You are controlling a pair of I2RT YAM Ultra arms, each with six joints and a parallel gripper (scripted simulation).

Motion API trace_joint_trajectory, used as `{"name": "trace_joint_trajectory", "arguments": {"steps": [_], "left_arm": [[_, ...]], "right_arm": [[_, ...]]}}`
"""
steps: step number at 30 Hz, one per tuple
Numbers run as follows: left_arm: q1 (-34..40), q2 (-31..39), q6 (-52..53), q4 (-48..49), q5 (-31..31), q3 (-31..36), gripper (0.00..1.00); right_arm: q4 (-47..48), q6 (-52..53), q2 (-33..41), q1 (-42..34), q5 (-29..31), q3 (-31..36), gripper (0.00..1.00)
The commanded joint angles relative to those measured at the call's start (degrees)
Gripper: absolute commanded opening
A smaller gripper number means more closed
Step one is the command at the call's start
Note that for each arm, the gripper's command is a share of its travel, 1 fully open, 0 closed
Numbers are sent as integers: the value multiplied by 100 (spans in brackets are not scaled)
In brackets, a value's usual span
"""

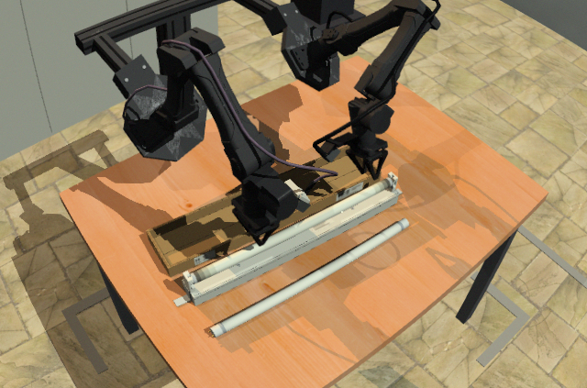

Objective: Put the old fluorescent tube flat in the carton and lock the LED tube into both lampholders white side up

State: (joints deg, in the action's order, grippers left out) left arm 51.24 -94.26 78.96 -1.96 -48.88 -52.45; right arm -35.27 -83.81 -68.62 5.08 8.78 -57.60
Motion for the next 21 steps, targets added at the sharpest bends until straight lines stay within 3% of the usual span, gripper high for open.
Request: {"name": "trace_joint_trajectory", "arguments": {"steps": [1,3,9,17,20,21], "left_arm": [[194,10,198,143,-142,123,49],[237,-112,-43,-110,125,192,49],[252,125,-76,11,173,-116,49],[239,179,-84,47,182,-115,49],[241,47,-86,-8,178,-5,49],[-44,-180,173,332,272,-84,49]], "right_arm": [[-130,-141,-4,-53,-108,0,49],[2,127,-62,1,-131,172,49],[98,142,198,93,-166,11,49],[72,98,23,-2,-185,16,49],[-19,94,70,-2,-186,17,49],[339,20,-181,116,-212,228,49]]}}
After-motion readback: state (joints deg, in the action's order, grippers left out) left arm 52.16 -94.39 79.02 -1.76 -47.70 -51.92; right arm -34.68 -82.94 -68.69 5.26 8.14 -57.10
